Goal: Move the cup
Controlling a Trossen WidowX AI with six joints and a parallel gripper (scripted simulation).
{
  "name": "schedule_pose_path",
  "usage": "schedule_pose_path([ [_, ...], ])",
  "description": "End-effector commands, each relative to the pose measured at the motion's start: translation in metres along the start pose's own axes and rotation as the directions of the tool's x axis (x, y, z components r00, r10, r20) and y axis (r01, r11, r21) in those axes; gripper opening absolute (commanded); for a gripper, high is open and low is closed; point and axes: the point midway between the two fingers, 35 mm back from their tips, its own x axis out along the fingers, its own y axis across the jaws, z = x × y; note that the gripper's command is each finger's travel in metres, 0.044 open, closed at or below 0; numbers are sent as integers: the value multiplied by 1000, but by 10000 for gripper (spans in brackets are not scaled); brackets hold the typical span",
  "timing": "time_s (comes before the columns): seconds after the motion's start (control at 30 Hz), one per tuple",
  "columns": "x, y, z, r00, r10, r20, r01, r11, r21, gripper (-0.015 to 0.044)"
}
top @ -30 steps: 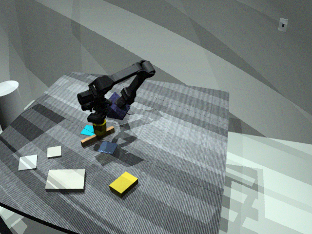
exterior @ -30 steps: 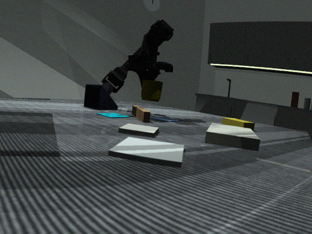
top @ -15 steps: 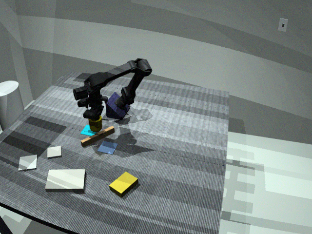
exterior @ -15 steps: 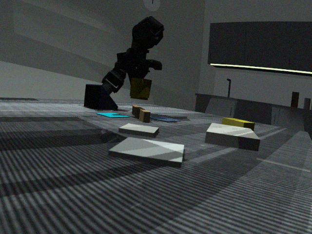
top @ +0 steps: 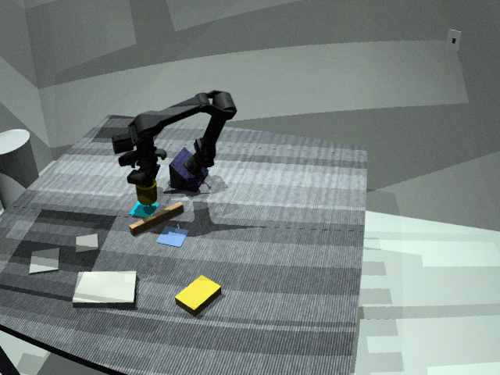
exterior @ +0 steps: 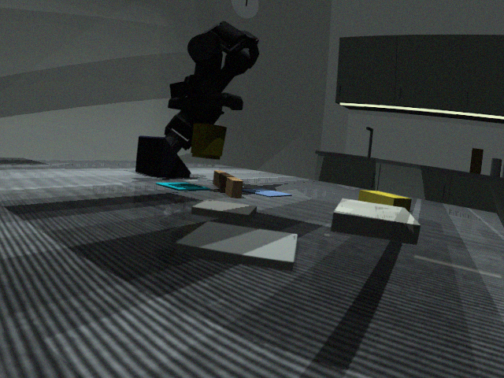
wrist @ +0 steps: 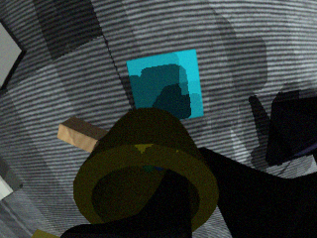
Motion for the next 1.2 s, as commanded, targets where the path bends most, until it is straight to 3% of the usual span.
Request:
schedule_pose_path([
  [0.0, 0, -8, 10, 1000, -2, 0, 2, 1000, 1, 0],
  [0.43, 1, -27, 35, 1000, -3, 1, 3, 1000, 2, 0],
  [1.17, 27, -26, 36, 1000, -2, 1, 2, 1000, 1, 0],
])
